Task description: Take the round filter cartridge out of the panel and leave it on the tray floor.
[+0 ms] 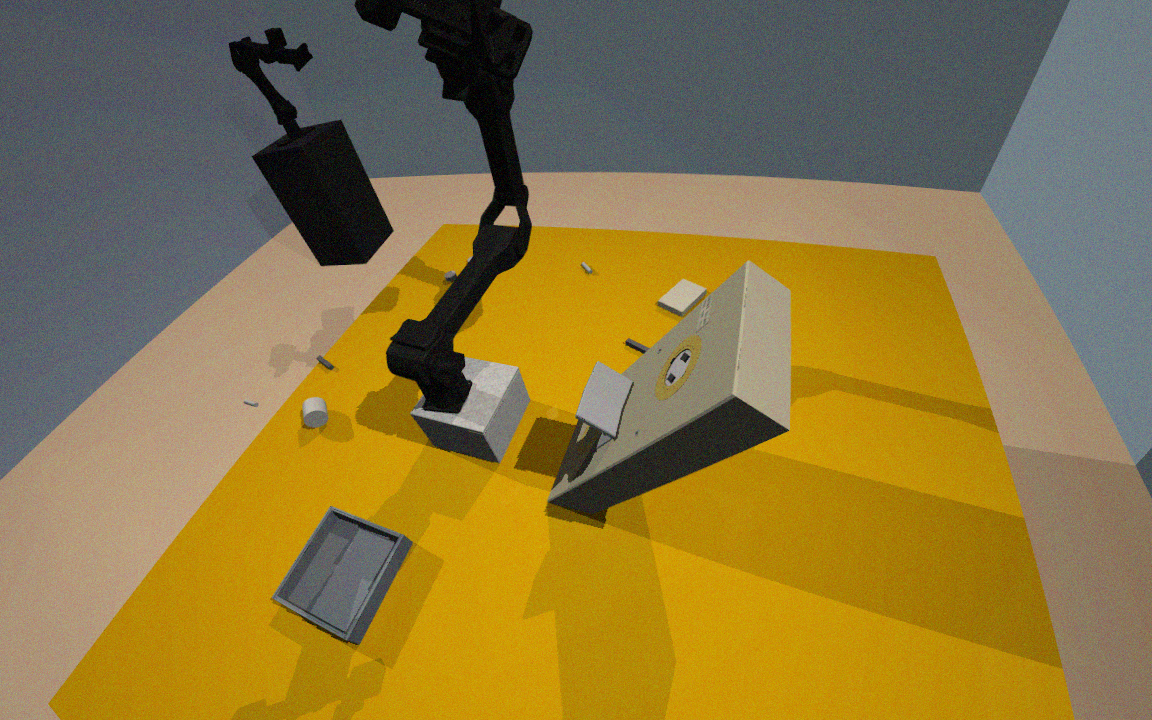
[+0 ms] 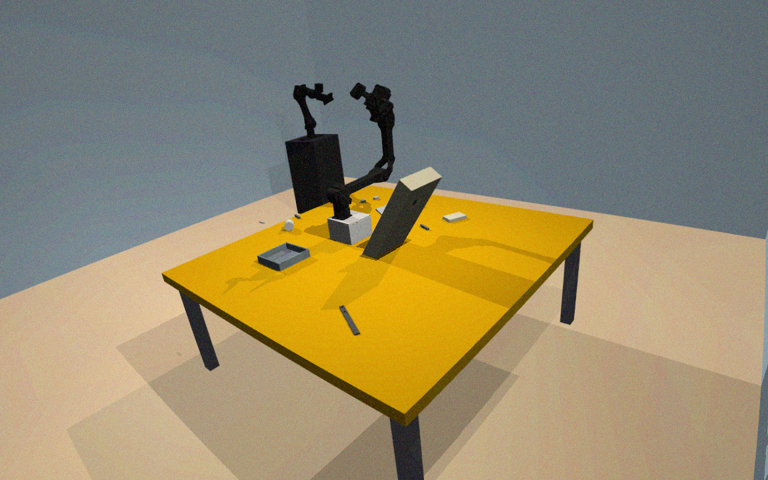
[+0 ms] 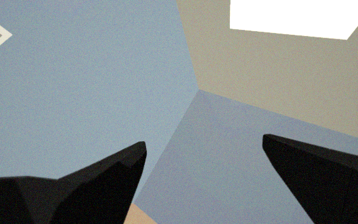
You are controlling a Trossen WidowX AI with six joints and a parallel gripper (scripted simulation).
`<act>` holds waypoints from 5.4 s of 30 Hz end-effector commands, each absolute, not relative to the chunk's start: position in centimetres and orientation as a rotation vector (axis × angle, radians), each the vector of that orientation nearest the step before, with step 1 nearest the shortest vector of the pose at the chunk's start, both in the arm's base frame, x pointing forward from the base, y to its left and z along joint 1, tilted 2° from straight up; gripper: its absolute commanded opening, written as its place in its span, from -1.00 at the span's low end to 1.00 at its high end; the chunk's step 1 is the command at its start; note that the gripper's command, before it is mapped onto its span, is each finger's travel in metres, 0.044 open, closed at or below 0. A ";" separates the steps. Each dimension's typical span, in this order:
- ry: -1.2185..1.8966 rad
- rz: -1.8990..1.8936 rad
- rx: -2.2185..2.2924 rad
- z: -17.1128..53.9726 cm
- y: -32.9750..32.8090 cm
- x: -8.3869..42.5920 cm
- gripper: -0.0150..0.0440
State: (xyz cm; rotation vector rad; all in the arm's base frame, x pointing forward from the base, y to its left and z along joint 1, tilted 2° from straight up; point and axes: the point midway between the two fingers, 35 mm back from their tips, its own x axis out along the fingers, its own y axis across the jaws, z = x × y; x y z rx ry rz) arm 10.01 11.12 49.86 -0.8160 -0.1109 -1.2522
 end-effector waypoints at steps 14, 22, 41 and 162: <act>-0.188 -0.820 0.009 47.3 -5.4 7.8 -0.15; -0.031 -0.582 0.440 40.1 -10.9 15.2 -0.15; 0.476 -0.354 0.880 21.9 -4.3 27.1 -0.15; 0.471 -0.352 0.881 18.5 -5.1 32.9 -0.15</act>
